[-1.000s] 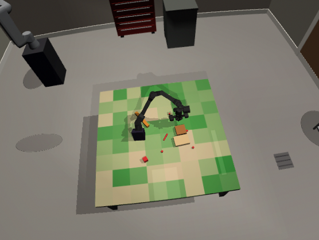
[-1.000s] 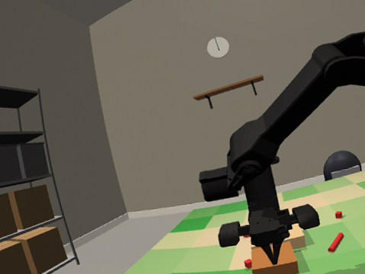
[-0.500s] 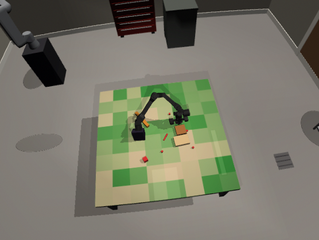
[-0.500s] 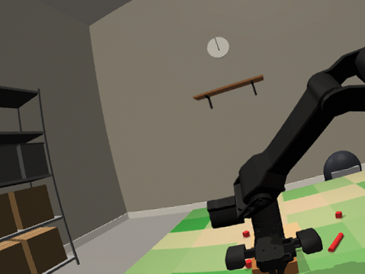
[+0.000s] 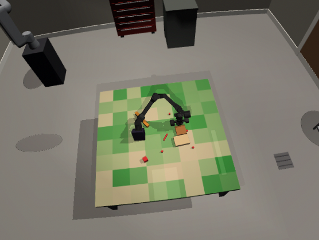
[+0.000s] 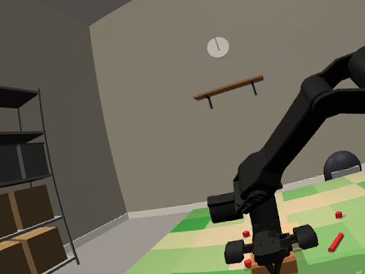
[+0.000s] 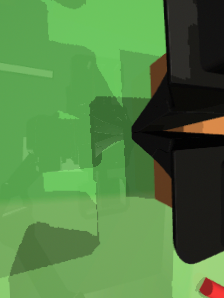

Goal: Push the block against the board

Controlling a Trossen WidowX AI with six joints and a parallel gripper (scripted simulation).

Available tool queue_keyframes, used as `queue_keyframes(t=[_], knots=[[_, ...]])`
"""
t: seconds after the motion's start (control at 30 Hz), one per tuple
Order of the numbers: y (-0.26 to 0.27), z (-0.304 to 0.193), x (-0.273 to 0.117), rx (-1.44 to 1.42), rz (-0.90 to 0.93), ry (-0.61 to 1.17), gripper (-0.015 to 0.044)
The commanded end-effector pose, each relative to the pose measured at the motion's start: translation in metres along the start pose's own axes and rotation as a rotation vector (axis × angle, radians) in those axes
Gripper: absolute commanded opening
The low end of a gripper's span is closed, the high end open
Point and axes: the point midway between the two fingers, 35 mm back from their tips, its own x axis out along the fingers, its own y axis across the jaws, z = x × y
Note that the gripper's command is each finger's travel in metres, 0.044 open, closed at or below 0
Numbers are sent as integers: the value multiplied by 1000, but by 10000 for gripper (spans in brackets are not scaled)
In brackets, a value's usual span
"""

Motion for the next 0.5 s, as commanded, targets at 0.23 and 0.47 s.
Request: queue_keyframes(t=[0.23, 0.47], knots=[[-1, -16, -1, 1, -1, 5, 0], [-1, -7, -1, 1, -1, 5, 0]])
